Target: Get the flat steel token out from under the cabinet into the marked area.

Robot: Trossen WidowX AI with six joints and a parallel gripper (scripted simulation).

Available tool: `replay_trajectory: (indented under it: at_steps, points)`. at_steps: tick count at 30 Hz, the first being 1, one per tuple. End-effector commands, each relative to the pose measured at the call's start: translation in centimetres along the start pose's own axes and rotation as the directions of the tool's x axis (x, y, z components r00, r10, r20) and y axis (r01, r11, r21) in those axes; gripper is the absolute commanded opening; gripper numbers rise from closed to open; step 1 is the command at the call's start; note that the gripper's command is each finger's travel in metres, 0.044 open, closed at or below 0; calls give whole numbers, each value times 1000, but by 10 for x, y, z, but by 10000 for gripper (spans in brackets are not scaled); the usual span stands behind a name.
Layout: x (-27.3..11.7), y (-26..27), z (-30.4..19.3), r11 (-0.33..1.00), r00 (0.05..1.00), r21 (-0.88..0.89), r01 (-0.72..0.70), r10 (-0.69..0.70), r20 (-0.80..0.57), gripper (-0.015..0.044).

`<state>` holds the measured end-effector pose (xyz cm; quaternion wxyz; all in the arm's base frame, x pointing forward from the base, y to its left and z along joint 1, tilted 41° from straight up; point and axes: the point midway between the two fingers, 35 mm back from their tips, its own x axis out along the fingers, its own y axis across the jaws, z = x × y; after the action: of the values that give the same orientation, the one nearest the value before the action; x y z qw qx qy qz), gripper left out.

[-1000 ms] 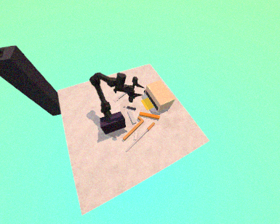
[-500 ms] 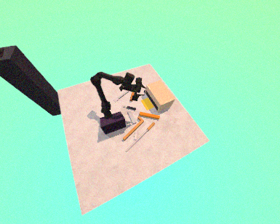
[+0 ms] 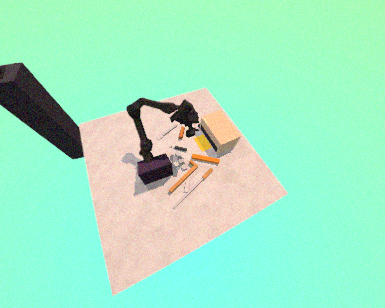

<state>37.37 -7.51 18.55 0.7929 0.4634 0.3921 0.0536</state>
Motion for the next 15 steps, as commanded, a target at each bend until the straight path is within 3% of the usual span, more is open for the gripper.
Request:
replay_trajectory:
  at_steps: [1, 15]
  points:
    - [14, 7, -14, 994, 997, -111, 4, -12, -71, 270]
    - [47, 36, -68, 877, 954, -470, -100, -49, -295, 270]
